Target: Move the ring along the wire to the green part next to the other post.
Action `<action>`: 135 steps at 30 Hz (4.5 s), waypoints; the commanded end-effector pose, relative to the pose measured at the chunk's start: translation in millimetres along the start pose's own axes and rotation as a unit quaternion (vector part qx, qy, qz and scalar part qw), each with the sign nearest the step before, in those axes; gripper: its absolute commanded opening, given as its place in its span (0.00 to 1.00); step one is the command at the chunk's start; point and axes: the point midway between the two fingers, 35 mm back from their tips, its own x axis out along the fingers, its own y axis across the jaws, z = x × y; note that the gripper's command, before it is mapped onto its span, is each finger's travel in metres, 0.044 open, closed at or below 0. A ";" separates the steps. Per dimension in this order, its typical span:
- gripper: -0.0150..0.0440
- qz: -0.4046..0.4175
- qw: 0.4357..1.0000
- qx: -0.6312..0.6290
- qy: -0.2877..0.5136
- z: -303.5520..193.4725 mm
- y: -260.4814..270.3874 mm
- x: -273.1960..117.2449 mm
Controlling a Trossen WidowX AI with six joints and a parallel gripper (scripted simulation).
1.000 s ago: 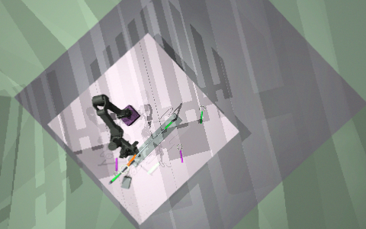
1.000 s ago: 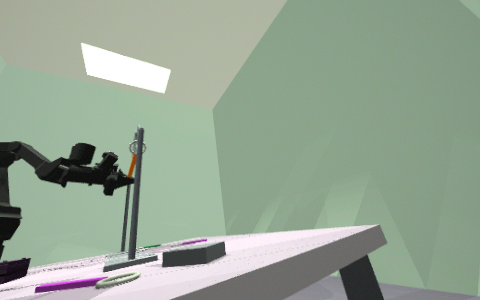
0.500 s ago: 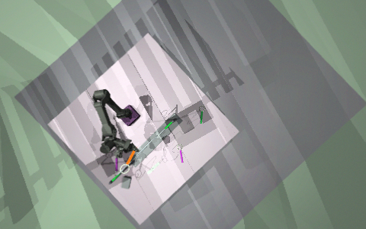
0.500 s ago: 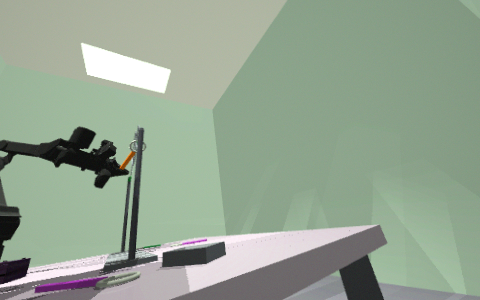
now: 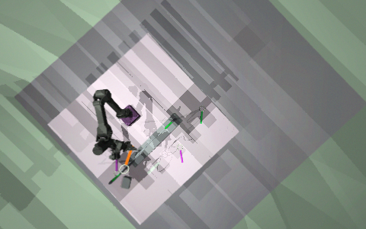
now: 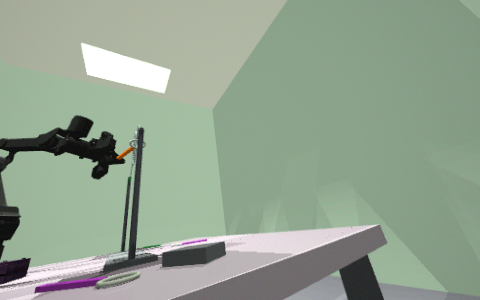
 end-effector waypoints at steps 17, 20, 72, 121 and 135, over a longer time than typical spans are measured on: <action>0.00 0.093 0.978 0.181 -0.040 10.2 66.6 4.2; 0.00 0.103 0.973 0.200 -0.040 13.2 73.7 2.7; 0.00 -0.032 0.997 -0.062 -0.031 18.8 54.2 -1.9; 0.00 -0.262 0.849 -0.458 0.011 47.5 8.1 -29.0; 0.00 -0.319 0.766 -0.558 0.011 62.1 2.7 -37.3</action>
